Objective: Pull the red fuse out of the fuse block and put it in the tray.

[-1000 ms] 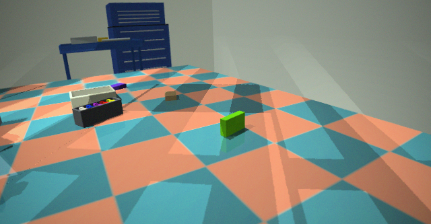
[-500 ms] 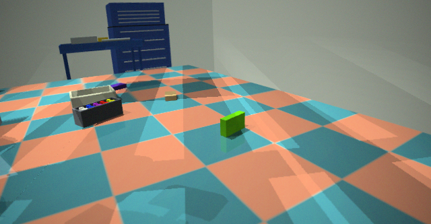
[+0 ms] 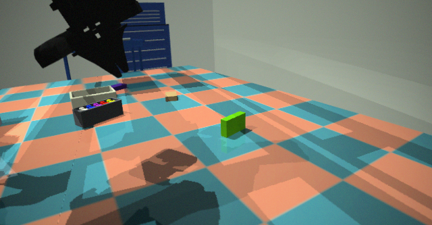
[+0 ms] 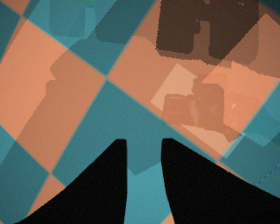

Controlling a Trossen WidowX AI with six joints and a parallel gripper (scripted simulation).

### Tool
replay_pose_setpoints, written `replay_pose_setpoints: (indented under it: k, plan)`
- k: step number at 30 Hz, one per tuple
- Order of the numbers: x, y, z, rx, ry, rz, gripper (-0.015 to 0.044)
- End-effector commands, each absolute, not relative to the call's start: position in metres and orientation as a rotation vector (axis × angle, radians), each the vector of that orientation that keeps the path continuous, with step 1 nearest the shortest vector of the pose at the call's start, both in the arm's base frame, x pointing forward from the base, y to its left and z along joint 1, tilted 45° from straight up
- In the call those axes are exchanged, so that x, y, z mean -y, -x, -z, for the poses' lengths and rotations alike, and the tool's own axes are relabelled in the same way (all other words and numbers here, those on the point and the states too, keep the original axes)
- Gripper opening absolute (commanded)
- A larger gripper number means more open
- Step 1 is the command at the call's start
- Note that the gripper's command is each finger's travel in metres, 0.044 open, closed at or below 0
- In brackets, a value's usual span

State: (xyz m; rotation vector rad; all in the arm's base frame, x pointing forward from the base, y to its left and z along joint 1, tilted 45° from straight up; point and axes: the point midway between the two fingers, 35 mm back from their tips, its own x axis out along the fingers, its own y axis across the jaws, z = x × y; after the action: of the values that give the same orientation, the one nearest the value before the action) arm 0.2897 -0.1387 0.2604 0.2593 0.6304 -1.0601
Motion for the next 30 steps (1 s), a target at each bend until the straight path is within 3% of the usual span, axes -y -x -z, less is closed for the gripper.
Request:
replay_pose_setpoints:
  k: [1, 12, 30]
  plan:
    - [0.116, -0.311, -0.212, -0.725, -0.333, 1.098, 0.007]
    - [0.036, -0.312, -0.07, -0.86, -0.388, 1.41, 0.007]
    - [0.036, -0.313, -0.056, -0.857, -0.382, 1.432, 0.007]
